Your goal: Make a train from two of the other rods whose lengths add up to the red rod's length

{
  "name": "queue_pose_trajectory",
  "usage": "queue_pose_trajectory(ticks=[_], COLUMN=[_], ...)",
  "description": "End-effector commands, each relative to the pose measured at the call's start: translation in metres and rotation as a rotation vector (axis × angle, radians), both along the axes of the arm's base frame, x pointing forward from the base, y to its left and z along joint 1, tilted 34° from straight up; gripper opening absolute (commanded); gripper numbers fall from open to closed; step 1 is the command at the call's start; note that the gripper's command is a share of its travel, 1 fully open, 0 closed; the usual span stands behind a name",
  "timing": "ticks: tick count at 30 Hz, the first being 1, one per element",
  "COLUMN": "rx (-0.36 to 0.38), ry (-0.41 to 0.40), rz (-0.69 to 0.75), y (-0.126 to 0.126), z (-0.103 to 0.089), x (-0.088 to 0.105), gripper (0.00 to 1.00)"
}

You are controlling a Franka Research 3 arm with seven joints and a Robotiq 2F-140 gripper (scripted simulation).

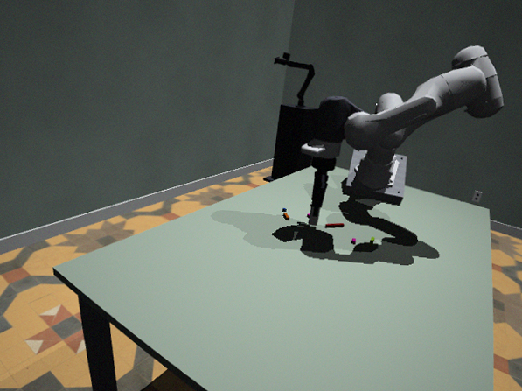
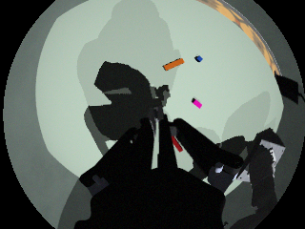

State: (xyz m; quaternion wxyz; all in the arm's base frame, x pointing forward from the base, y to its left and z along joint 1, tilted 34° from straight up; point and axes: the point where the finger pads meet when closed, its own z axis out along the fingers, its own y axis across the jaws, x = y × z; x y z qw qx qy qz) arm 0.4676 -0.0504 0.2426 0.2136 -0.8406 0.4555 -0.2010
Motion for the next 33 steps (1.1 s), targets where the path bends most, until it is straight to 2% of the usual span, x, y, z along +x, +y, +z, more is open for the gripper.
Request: queue_pose_trajectory(ticks=[1, 33], rx=[-0.004, -0.004], ry=[-0.004, -0.004], rz=[0.001, 0.001], y=[-0.0014, 0.0007], z=[0.0007, -0.0092], x=[0.0011, 0.0075], gripper=[0.03, 0.03])
